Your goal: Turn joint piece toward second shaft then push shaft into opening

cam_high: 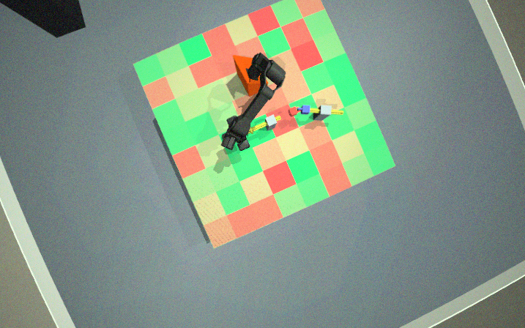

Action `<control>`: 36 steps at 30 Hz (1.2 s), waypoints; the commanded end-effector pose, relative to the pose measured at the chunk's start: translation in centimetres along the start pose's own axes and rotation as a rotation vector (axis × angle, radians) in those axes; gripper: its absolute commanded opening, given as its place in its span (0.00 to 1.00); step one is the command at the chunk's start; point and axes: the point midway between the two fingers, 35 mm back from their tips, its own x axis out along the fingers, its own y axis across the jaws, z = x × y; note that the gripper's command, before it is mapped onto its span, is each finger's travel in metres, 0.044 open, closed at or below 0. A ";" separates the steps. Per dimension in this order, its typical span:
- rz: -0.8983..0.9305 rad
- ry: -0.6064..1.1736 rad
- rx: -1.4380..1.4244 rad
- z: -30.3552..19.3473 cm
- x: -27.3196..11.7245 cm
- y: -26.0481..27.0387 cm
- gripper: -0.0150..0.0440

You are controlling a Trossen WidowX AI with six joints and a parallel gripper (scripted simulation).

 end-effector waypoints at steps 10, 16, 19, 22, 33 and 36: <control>0.000 0.000 0.000 0.0 0.0 0.0 0.37; -0.016 0.000 0.001 -0.1 0.0 0.0 0.36; -0.016 0.000 0.001 -0.1 0.0 0.0 0.32; -0.016 0.000 0.001 -0.1 0.0 0.0 0.29; -0.026 0.001 0.001 -0.8 0.0 0.0 0.25; -0.031 0.002 0.002 -1.3 0.1 0.0 0.25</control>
